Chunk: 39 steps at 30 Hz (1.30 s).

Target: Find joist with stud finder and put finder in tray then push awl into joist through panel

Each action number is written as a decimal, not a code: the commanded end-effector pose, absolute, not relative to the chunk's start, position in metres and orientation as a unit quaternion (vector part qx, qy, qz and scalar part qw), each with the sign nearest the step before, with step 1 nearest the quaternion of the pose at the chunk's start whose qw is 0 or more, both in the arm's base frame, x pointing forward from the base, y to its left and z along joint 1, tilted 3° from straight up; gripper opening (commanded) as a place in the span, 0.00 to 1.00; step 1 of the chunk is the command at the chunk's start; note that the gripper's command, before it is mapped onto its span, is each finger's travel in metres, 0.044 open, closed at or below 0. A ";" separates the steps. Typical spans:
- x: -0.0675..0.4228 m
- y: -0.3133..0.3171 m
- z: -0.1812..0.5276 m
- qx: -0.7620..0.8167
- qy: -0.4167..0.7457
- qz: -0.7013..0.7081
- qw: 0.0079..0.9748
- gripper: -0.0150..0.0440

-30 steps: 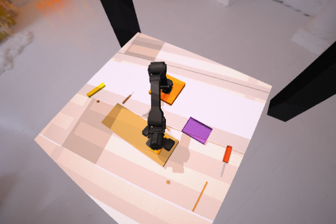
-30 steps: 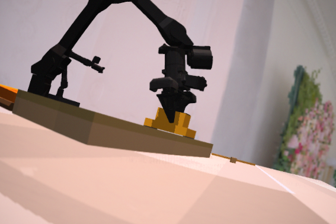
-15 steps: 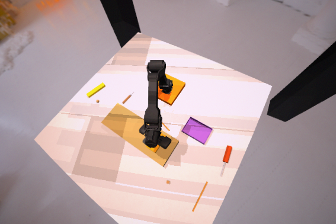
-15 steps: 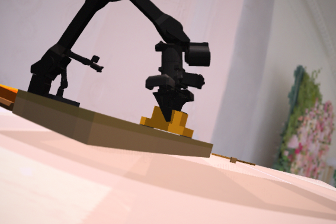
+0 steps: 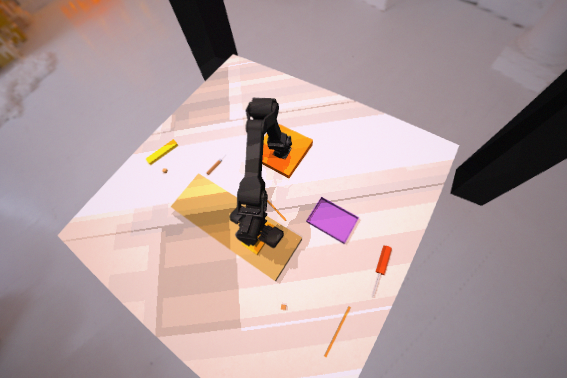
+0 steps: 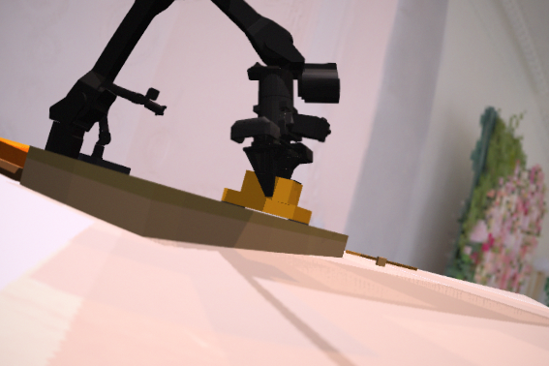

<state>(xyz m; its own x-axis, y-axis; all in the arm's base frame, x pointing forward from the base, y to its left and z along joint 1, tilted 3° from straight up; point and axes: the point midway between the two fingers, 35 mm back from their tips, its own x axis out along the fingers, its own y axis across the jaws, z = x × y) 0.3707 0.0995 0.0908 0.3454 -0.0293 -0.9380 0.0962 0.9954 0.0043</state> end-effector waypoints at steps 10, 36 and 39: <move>0.368 0.080 0.090 0.028 0.571 -0.038 0.819 0.25; 0.364 0.042 0.090 0.026 0.571 -0.040 0.819 0.25; 0.364 0.038 0.090 0.026 0.571 -0.040 0.819 0.25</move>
